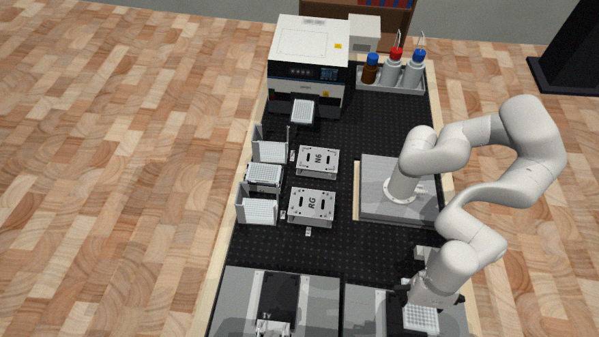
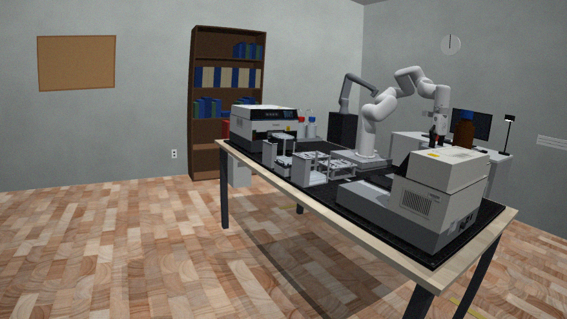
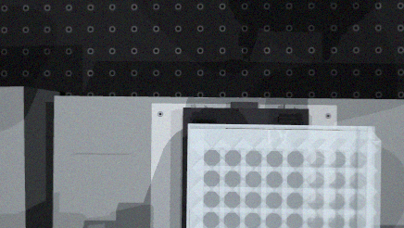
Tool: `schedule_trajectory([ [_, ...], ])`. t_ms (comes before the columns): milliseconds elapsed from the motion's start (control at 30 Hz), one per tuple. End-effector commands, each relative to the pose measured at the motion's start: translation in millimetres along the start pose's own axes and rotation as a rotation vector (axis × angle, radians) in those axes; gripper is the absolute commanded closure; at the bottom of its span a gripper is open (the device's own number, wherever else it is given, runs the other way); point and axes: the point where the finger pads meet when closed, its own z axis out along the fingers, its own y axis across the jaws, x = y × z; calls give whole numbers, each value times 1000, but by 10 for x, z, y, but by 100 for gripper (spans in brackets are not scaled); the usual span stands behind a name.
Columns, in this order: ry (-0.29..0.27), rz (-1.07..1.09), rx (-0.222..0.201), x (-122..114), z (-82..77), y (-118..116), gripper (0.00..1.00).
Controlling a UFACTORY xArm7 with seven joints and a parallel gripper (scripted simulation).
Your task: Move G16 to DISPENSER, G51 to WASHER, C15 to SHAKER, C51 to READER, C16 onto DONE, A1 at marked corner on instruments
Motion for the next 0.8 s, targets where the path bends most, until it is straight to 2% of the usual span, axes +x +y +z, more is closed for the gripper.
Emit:
schedule_trajectory([
  [0,-3,-1,0,-29,-18,-5,100],
  [533,-3,-1,0,-29,-18,-4,100],
  [767,-3,-1,0,-30,49,-5,100],
])
